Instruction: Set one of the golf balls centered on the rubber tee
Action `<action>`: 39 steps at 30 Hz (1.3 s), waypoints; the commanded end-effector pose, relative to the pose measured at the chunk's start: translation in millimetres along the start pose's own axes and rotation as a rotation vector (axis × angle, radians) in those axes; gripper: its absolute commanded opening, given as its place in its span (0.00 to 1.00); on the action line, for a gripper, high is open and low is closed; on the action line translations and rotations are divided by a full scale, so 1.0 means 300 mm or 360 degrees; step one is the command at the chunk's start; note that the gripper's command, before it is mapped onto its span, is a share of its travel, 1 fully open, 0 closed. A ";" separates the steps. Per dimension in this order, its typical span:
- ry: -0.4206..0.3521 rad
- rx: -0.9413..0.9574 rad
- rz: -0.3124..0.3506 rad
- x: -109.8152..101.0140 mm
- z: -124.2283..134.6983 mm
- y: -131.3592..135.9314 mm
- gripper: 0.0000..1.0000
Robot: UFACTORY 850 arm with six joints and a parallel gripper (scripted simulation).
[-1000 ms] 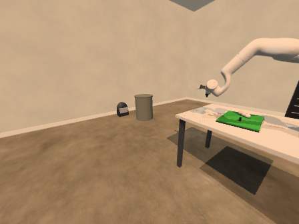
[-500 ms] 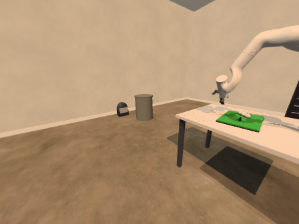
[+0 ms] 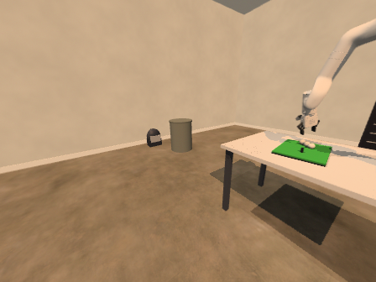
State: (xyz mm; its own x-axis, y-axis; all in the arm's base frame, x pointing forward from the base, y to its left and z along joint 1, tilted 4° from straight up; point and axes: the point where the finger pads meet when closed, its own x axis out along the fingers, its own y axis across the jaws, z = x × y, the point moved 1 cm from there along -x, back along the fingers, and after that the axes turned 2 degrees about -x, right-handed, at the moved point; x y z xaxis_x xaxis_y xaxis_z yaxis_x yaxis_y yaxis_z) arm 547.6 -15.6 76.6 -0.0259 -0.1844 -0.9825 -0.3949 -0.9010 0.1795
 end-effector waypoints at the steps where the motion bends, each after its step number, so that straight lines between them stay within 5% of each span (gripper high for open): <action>1: -0.0098 0.0207 -0.0381 0.009 0.021 0.043 1.00; 24: -0.0098 0.0208 -0.0382 0.012 0.021 0.042 1.00; 31: -0.0096 0.0209 -0.0371 0.313 0.040 -0.025 1.00; 39: -0.0096 0.0209 -0.0369 0.331 0.042 -0.029 1.00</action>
State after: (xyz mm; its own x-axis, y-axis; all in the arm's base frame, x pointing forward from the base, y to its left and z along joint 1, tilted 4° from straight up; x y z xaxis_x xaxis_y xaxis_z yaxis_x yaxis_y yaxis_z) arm 534.3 -21.3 -20.5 0.0226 0.0454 -0.9987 -0.5126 -0.8571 -0.0505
